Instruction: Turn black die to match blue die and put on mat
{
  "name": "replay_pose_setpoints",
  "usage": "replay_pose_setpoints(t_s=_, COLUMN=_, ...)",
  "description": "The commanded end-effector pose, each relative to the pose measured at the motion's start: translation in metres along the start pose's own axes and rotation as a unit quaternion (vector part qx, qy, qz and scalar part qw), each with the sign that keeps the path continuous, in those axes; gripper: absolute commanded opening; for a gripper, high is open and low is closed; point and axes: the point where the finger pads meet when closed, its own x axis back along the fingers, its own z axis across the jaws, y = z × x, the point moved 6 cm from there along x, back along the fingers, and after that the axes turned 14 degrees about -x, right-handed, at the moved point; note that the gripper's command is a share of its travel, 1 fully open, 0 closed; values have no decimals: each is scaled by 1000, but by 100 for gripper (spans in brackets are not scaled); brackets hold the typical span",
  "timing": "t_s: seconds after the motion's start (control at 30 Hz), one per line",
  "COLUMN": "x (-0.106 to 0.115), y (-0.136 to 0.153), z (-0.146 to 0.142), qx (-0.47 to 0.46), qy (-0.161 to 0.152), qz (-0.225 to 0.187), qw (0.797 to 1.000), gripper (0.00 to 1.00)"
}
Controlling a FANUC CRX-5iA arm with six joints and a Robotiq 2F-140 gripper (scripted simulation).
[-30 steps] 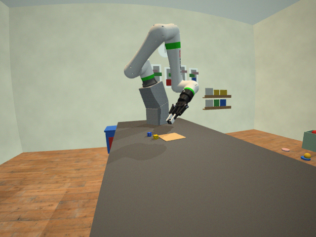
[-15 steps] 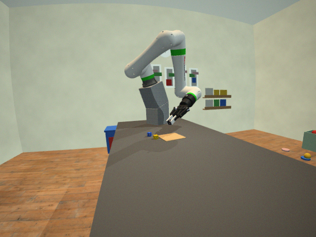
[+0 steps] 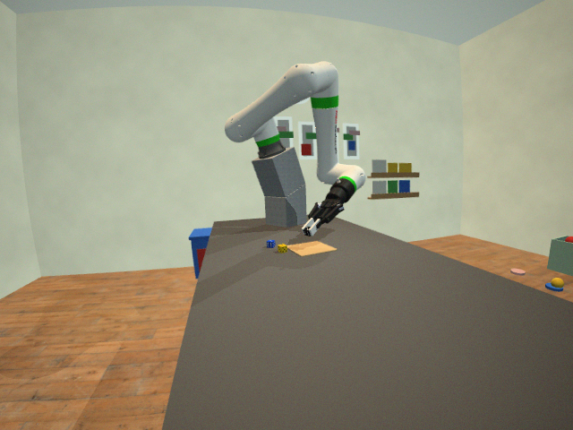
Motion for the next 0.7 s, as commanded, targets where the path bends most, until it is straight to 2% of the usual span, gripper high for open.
replay_pose_setpoints(t_s=0.0, x=-8, y=-14, z=-3, qx=0, qy=0, qz=0, qw=1000, gripper=13)
replay_pose_setpoints(t_s=0.33, x=-15, y=-28, z=-6, qx=0, qy=0, qz=0, qw=1000, gripper=13)
replay_pose_setpoints(t_s=0.67, x=-16, y=-29, z=-7, qx=0, qy=0, qz=0, qw=1000, gripper=13)
